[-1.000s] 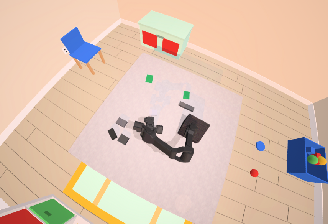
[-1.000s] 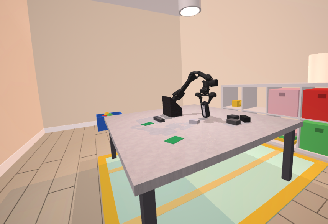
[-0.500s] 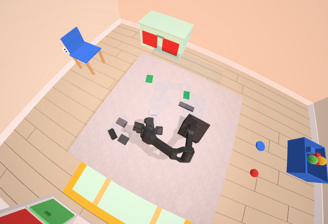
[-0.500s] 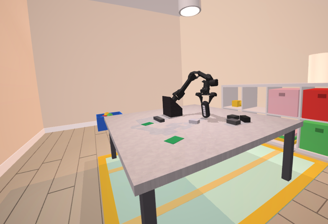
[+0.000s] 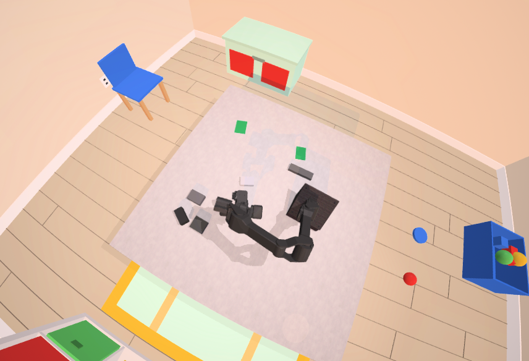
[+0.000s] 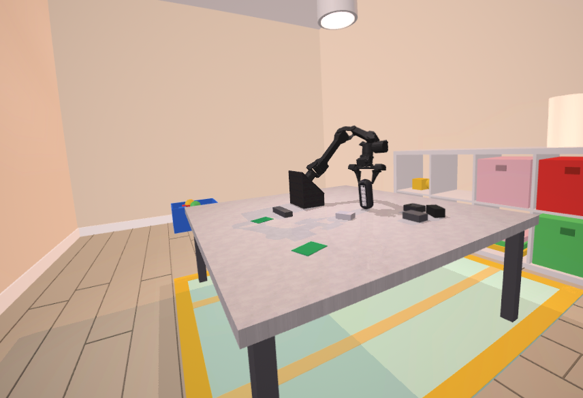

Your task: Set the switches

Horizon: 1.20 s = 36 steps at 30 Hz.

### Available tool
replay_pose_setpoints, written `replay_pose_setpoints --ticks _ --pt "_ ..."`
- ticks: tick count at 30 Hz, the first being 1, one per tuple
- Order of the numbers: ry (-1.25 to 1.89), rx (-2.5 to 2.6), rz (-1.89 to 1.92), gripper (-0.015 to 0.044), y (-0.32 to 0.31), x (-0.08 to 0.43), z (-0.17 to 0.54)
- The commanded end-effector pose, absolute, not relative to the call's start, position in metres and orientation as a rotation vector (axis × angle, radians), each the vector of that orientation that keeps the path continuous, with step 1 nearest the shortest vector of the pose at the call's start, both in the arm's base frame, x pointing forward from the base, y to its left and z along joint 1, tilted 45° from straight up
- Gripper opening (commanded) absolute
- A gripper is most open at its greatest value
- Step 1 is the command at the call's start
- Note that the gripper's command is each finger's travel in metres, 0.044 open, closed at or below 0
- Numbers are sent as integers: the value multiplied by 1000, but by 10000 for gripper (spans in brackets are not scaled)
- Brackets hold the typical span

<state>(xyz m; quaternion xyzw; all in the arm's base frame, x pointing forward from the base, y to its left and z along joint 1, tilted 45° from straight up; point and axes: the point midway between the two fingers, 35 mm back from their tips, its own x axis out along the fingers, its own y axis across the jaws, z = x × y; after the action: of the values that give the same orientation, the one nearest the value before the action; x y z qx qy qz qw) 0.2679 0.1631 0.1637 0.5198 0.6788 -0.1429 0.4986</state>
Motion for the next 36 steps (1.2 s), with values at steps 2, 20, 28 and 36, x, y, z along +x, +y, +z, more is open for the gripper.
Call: replay_pose_setpoints --ticks 2,20,28,36 --pt "1667 1257 -325 338 168 264 168" --pt "1700 1271 -302 338 176 256 176" --pt "1715 1277 -291 338 180 253 180" --pt "1730 1283 -281 338 184 250 183"
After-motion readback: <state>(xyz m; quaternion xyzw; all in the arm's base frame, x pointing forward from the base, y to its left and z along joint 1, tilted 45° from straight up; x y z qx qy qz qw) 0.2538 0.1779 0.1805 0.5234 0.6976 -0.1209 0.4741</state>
